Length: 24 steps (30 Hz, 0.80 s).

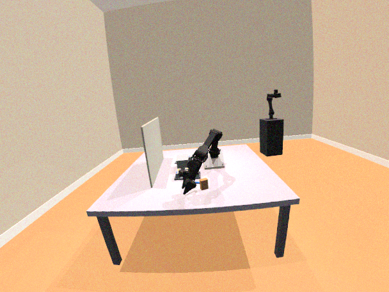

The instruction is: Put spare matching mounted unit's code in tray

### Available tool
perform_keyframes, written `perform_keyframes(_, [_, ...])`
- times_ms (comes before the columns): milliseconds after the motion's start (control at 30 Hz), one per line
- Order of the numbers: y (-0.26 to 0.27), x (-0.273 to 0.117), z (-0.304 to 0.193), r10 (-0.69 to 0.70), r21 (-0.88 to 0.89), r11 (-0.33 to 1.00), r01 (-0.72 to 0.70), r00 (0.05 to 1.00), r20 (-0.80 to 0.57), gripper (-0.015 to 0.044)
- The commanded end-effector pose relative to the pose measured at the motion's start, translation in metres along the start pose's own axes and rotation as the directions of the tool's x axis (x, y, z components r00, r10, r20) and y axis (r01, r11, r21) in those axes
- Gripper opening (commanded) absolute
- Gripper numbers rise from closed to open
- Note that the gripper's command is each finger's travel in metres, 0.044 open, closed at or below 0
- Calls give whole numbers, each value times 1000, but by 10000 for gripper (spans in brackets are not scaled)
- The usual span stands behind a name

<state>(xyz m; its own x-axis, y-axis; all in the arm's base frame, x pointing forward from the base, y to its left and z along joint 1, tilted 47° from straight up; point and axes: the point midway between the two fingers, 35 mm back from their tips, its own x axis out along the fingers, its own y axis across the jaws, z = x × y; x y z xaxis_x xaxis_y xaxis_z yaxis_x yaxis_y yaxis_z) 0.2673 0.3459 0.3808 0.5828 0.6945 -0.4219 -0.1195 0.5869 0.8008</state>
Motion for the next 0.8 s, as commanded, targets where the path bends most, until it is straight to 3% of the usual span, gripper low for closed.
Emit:
perform_keyframes(0, [-60,21,38,-155,-96,983,154,988,-4,440])
perform_keyframes(367, [-208,17,120,-426,-285,878,386,900,-93,440])
perform_keyframes(567, [-303,-19,156,-505,-342,839,424,840,-197,440])
perform_keyframes(767, [-394,-72,170,-495,-317,860,399,803,-333,440])
